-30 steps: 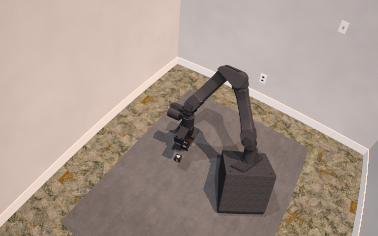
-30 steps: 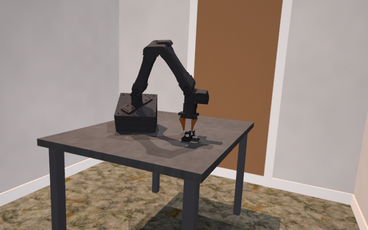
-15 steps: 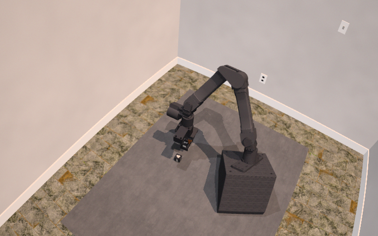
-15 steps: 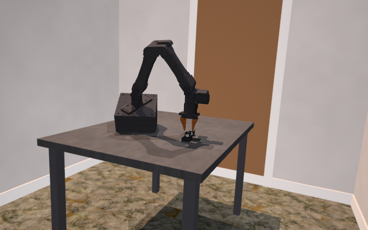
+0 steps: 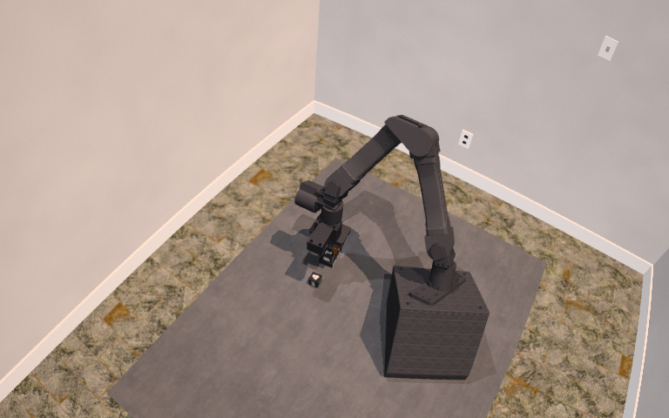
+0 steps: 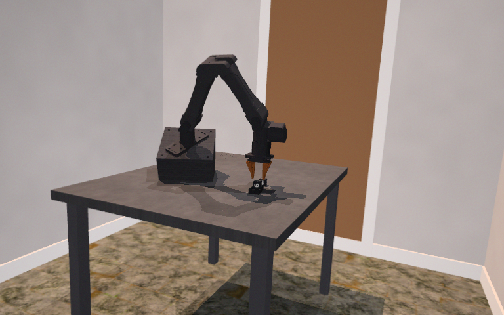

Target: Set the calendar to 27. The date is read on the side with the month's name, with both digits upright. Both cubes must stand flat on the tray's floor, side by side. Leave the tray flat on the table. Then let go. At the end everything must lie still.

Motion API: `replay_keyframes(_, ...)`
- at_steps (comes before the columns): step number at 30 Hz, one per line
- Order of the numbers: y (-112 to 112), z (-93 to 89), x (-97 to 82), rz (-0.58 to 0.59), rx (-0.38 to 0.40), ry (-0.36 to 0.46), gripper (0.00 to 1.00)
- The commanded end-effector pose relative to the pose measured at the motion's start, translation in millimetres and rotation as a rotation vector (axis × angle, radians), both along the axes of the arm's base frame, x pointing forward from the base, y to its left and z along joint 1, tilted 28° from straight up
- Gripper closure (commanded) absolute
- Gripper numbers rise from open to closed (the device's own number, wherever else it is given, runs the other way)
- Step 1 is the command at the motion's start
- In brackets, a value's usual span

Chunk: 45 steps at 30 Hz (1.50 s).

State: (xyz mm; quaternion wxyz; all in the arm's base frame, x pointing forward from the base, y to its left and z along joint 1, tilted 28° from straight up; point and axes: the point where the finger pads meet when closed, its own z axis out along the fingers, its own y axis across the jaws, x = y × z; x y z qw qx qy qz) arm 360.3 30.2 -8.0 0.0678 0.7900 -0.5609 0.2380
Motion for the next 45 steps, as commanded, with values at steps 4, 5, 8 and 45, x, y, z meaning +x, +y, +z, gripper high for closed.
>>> replay_keyframes(4,4,2.4,1.0,0.007,0.006,-0.005,0.55)
replay_keyframes(5,4,2.4,1.0,0.007,0.006,-0.005,0.55)
replay_keyframes(8,4,2.4,1.0,0.007,0.006,-0.005,0.55)
replay_keyframes(45,-6,-22.1,9.5,0.007,0.006,-0.005,0.55)
